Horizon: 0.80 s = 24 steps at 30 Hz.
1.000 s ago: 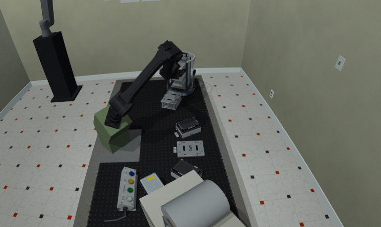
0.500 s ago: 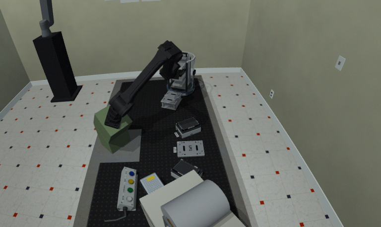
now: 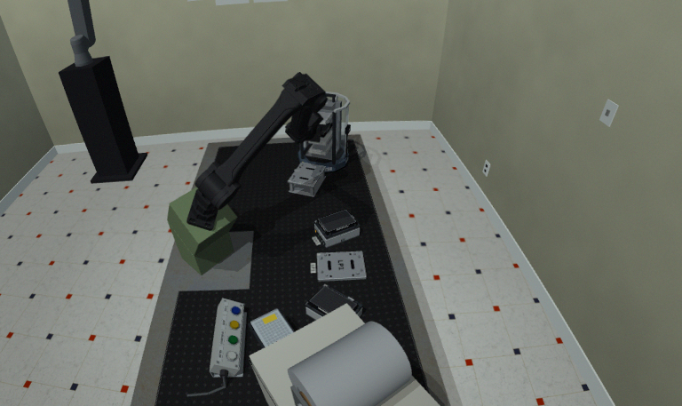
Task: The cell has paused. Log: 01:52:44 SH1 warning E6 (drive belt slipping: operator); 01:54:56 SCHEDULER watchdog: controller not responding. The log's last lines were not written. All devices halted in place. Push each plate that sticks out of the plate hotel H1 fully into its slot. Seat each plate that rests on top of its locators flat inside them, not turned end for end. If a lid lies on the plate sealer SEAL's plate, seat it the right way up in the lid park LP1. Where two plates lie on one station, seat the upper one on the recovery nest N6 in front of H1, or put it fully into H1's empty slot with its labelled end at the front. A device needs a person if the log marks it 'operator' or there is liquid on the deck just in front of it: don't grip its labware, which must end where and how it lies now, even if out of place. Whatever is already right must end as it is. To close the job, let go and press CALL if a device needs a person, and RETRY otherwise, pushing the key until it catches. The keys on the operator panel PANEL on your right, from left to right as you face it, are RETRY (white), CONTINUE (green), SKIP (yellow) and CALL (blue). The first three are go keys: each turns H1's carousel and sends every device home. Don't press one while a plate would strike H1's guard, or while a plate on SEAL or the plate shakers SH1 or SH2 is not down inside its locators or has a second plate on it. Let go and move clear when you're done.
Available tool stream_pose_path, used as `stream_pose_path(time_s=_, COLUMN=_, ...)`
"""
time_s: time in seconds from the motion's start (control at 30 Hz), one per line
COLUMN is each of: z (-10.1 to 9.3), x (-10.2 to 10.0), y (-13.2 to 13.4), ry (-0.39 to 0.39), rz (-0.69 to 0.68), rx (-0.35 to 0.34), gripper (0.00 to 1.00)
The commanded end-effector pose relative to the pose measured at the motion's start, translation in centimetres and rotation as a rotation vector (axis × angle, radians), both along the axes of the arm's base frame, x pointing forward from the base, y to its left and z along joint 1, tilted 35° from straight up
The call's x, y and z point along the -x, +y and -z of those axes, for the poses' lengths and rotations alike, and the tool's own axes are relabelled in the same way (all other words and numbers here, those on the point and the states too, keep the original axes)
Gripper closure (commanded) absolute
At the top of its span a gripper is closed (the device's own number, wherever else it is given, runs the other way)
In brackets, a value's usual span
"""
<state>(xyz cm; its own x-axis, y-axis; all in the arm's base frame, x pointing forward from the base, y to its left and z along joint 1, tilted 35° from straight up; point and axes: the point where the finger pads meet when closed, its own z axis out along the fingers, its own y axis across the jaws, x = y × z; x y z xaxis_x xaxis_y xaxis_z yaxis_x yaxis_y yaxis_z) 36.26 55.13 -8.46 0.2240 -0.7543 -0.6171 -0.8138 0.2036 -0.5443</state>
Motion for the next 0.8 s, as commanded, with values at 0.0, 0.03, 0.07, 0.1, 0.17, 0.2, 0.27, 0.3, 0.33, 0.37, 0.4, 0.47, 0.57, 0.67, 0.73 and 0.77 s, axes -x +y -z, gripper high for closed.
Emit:
stream_pose_path(time_s=0.0, z=0.7, x=-0.1, y=1.4, ry=0.011, rz=0.001, rx=-0.002, gripper=1.0)
stream_pose_path(time_s=0.03, z=0.7, x=-0.1, y=1.4, ry=0.011, rz=0.0, rx=-0.002, gripper=1.0)
stream_pose_path(time_s=0.07, z=0.8, x=0.0, y=1.5, ry=0.011, rz=-0.001, rx=-0.002, gripper=1.0)
stream_pose_path(time_s=0.1, z=0.8, x=0.0, y=1.6, ry=0.011, rz=-0.002, rx=-0.002, gripper=1.0)
stream_pose_path(time_s=0.17, z=0.8, x=0.1, y=1.8, ry=0.011, rz=-0.004, rx=-0.002, gripper=1.0)
stream_pose_path(time_s=0.2, z=0.8, x=0.1, y=1.8, ry=0.011, rz=-0.004, rx=-0.002, gripper=1.0)
stream_pose_path(time_s=0.27, z=0.8, x=0.0, y=1.9, ry=0.011, rz=-0.003, rx=-0.002, gripper=1.0)
stream_pose_path(time_s=0.3, z=0.8, x=-0.1, y=1.9, ry=0.011, rz=-0.002, rx=-0.002, gripper=1.0)
stream_pose_path(time_s=0.33, z=0.8, x=-0.2, y=1.9, ry=0.011, rz=-0.001, rx=-0.002, gripper=1.0)
stream_pose_path(time_s=0.37, z=0.8, x=-0.2, y=1.9, ry=0.011, rz=-0.001, rx=-0.002, gripper=1.0)
stream_pose_path(time_s=0.4, z=0.8, x=-0.2, y=2.0, ry=0.011, rz=-0.002, rx=-0.002, gripper=1.0)
stream_pose_path(time_s=0.47, z=0.9, x=-0.1, y=2.2, ry=0.011, rz=-0.004, rx=-0.002, gripper=1.0)
stream_pose_path(time_s=0.57, z=0.9, x=-0.3, y=2.1, ry=0.011, rz=-0.001, rx=-0.002, gripper=1.0)
stream_pose_path(time_s=0.67, z=0.9, x=-0.2, y=2.3, ry=0.011, rz=-0.003, rx=-0.002, gripper=1.0)
stream_pose_path(time_s=0.73, z=0.9, x=-0.2, y=2.4, ry=0.011, rz=-0.003, rx=-0.002, gripper=1.0)
stream_pose_path(time_s=0.77, z=0.9, x=-0.2, y=2.5, ry=0.011, rz=-0.003, rx=-0.002, gripper=1.0)
